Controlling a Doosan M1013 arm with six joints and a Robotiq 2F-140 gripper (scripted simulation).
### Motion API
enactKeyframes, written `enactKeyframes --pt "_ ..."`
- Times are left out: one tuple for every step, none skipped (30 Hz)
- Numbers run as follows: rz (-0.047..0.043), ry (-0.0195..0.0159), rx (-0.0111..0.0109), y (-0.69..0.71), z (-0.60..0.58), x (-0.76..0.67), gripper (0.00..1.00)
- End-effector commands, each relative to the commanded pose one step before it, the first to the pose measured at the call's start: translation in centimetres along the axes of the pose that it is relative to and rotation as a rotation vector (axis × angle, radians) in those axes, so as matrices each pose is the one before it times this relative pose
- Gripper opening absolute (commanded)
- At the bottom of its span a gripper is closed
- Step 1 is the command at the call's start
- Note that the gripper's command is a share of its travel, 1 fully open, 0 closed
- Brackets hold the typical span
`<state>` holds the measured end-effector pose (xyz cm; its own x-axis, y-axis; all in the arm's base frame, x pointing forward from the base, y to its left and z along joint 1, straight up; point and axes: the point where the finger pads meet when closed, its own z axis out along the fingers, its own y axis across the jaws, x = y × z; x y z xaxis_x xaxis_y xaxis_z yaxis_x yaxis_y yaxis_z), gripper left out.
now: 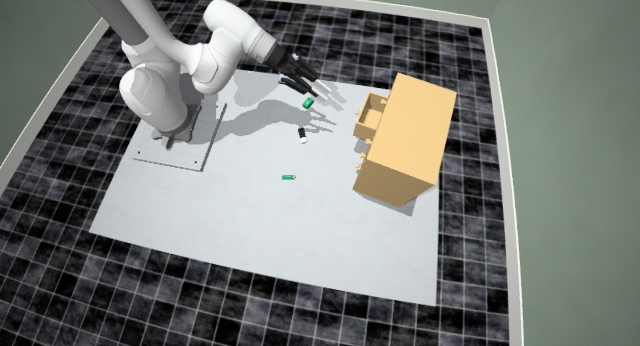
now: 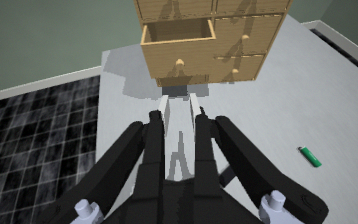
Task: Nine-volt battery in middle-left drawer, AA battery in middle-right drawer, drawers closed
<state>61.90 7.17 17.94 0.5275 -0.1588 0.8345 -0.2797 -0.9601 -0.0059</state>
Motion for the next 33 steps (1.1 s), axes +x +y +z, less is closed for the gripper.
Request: enactKeyframes --pt "-0.00336 -0.03197 -0.01386 0.154 -0.184 0.025 0.2" --pt "-0.00001 -0.01279 0.00004 -0.001 -0.147 0.023 0.2" --pt "0.00015 -0.01284 0.00133 -0.039 -0.162 0.031 0.2" --pt "-0.00003 -0.01248 -0.00042 0.013 -0.142 0.021 0.2" --pt "-0.00009 -0.01245 -0.00098 0.029 -0.135 0.013 0.2" --pt "0.0 -0.01255 0.00019 -0.005 -0.147 0.016 0.2" --pt "0.00009 -0.01256 0.00141 -0.042 -0.16 0.022 0.2" --pt "0.0 -0.01238 -0.0007 0.021 -0.14 0.016 0.2" --pt "-0.00002 -0.01252 -0.00083 0.025 -0.139 0.01 0.2" --pt "-0.00001 -0.01266 0.00031 -0.009 -0.15 0.008 0.2" --pt "0.0 -0.01271 0.00148 -0.044 -0.161 0.009 0.2" --pt "0.00007 -0.01281 -0.00108 0.032 -0.143 0.014 0.2" --pt "0.00003 -0.01311 -0.00062 0.019 -0.149 0.006 0.2" --pt "-0.00005 -0.01333 0.00057 -0.017 -0.159 -0.002 0.2" --pt "-0.00008 -0.0135 0.00117 -0.035 -0.166 -0.004 0.2" --pt "0.00017 -0.01404 -0.0014 0.041 -0.157 0.011 0.2" --pt "0.0 0.0 0.0 0.0 0.0 0.0 0.2" --pt "0.0 0.0 0.0 0.0 0.0 0.0 0.2" --pt "0.0 -0.01442 -0.00009 0.003 -0.168 -0.005 0.2" --pt "-0.00018 -0.0147 0.00124 -0.036 -0.178 -0.019 0.2" --pt "0.00015 -0.01549 -0.00076 0.022 -0.178 0.0 0.2" --pt "0.00007 -0.01614 -0.00042 0.012 -0.186 -0.01 0.2" --pt "-0.00023 -0.0165 0.00113 -0.033 -0.197 -0.031 0.2" --pt "0.00016 -0.01775 -0.00068 0.02 -0.203 -0.013 0.2" --pt "0.00002 -0.01859 -0.00016 0.005 -0.214 -0.026 0.2" --pt "-0.0003 -0.0191 0.00119 -0.035 -0.227 -0.046 0.2" --pt "0.0003 -0.02127 -0.00115 0.034 -0.238 -0.027 0.2" --pt "-0.00028 -0.02161 0.00097 -0.028 -0.254 -0.058 0.2" --pt "0.00022 -0.02406 -0.00075 0.022 -0.27 -0.049 0.2" --pt "-0.00026 -0.02479 0.0008 -0.023 -0.288 -0.075 0.2" --pt "0.00021 -0.02764 -0.00066 0.019 -0.306 -0.075 0.2" --pt "-0.00028 -0.02857 0.00077 -0.022 -0.327 -0.101 0.2" --pt "0.00017 -0.03187 -0.00046 0.013 -0.349 -0.11 0.2"
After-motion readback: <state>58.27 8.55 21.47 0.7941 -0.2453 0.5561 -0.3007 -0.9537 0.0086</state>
